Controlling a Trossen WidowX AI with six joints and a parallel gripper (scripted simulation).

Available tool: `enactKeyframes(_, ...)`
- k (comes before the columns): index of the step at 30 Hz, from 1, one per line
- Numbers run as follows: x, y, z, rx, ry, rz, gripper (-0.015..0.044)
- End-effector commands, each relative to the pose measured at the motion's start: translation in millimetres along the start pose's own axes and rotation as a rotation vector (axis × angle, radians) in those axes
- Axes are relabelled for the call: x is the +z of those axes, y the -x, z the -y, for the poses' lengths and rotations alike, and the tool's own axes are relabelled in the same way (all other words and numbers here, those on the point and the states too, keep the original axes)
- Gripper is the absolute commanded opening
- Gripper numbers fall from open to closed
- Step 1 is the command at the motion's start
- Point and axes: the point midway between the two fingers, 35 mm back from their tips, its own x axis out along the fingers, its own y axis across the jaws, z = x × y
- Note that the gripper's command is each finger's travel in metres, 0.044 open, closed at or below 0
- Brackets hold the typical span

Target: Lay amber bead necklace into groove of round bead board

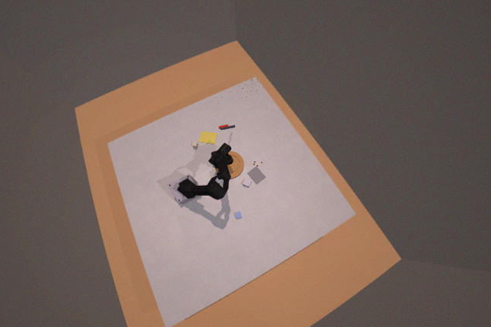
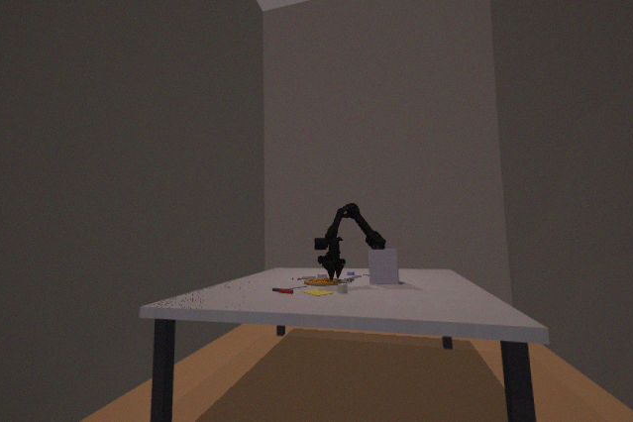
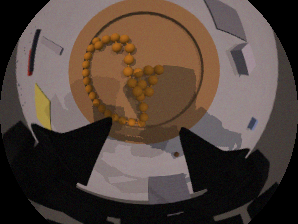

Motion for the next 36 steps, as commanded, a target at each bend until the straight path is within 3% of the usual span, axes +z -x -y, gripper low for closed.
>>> enactKeyframes(1, 1, 3, 0, 0.000, -0.003, -0.001, 0.0440)
enactKeyframes(26, 1, 3, 0, 0.000, -0.003, -0.001, 0.0440)
enactKeyframes(36, 10, 35, -6, 0.002, 0.034, -0.001, 0.0177)
